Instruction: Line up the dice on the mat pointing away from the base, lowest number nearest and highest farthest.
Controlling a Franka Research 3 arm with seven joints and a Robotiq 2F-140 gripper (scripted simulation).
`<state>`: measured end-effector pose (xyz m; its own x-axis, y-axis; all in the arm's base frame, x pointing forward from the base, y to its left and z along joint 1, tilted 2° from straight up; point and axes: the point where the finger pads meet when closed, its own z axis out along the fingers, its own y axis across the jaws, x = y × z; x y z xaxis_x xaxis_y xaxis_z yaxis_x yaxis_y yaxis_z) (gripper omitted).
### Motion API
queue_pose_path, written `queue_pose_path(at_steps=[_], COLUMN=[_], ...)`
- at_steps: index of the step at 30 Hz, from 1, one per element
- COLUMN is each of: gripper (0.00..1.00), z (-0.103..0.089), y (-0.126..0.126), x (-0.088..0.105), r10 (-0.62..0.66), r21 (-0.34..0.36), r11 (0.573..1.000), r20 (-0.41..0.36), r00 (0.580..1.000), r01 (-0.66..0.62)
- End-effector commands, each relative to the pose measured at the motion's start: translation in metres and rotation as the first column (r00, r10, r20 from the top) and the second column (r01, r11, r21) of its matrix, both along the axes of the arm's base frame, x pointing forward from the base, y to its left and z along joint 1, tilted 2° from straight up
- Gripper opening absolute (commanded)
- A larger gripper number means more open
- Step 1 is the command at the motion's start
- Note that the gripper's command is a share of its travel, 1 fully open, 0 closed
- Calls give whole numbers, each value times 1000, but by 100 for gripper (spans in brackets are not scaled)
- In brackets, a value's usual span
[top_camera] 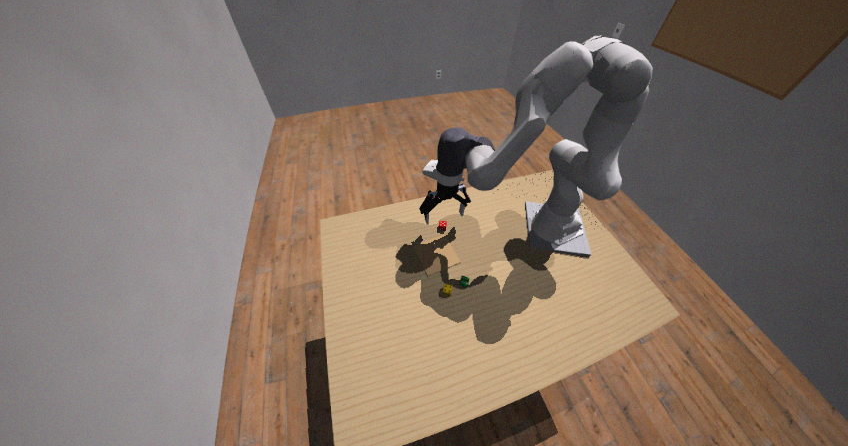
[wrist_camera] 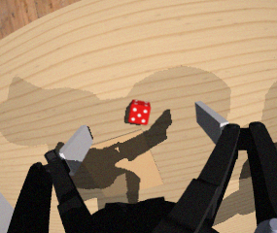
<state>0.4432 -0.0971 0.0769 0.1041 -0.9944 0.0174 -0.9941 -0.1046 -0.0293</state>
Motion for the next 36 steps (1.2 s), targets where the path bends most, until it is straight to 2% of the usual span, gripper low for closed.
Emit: queue_pose_path(at_steps=[1,11,16,20,22,36], gripper=[100,100,100,100,100,100], z=[0,-1,-1,-1,-1,-3], y=[0,6,23,47,47,166], x=[0,0,-1,-3,-3,-12], r10=[0,0,0,0,0,0], r21=[1,1,1,1,1,1], r11=[1000,1000,1000,1000,1000,1000], r20=[1,1,1,1,1,1], r00=[1000,1000,1000,1000,1000,1000], r01=[0,0,0,0,0,0])
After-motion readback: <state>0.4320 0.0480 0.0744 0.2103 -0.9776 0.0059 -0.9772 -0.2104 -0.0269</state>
